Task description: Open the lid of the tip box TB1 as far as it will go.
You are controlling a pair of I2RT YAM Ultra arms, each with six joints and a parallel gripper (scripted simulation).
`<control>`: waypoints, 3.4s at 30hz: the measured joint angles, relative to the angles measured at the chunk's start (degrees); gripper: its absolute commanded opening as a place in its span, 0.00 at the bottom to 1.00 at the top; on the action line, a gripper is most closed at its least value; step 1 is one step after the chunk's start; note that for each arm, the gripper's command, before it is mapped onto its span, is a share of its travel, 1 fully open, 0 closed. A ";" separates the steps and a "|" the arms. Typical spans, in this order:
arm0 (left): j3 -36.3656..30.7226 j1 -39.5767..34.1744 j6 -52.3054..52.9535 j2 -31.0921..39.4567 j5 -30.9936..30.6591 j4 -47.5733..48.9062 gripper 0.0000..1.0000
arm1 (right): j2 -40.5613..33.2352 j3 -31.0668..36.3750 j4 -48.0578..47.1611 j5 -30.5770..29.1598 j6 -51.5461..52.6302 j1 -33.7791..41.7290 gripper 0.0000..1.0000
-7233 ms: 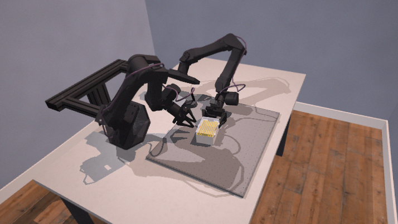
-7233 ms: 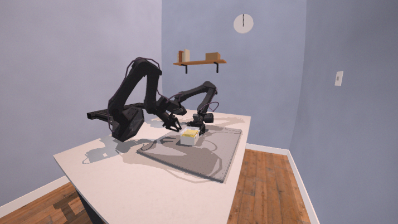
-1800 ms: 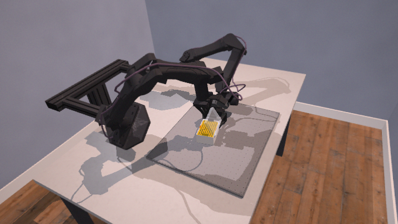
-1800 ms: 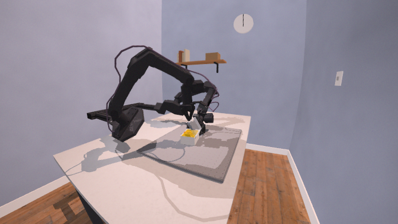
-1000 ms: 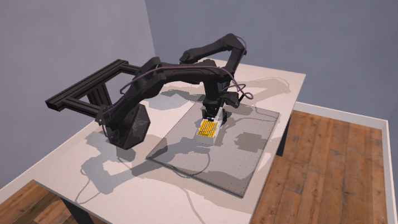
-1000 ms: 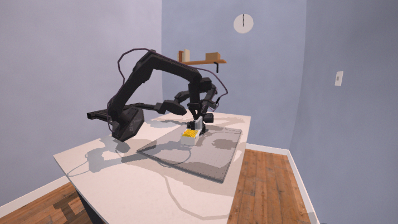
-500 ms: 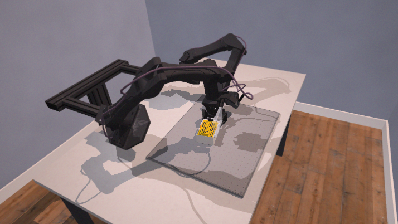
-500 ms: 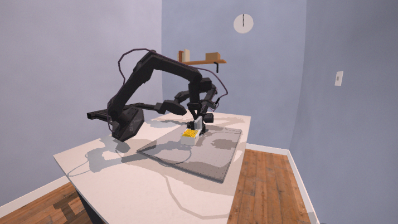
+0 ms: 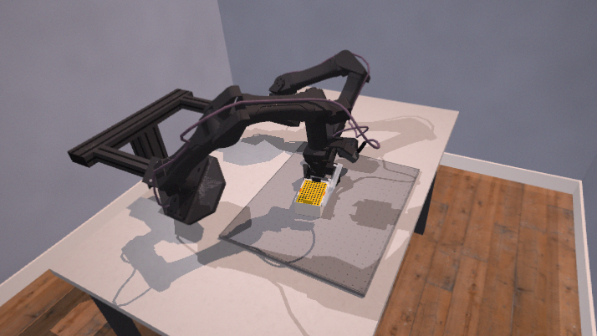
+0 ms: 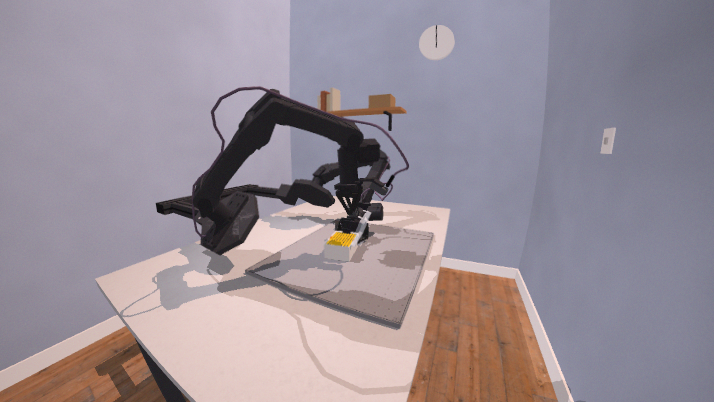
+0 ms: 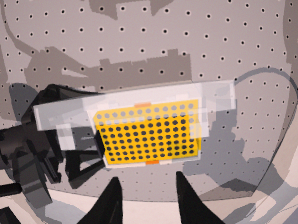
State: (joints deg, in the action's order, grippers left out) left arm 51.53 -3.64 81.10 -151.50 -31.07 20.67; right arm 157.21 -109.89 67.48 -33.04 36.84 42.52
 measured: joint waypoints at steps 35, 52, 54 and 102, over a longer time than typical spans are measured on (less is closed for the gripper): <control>0.00 0.00 0.00 0.00 0.00 0.00 0.83 | -9.46 11.87 -10.80 -3.56 -15.23 3.74 1.00; 0.00 0.00 0.00 0.00 0.00 0.00 0.83 | -24.57 36.92 -37.05 -3.45 -37.92 3.85 1.00; 0.00 0.00 0.00 0.00 0.00 0.00 0.83 | -24.92 37.59 -38.62 -3.28 -38.93 3.85 1.00; -6.25 7.13 6.88 13.25 -0.92 -9.14 1.00 | -25.29 38.51 -41.22 -2.84 -40.63 3.85 1.00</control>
State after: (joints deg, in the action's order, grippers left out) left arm 45.28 3.49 87.99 -138.26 -31.99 11.53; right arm 131.92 -71.37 26.26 -35.88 -3.79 46.37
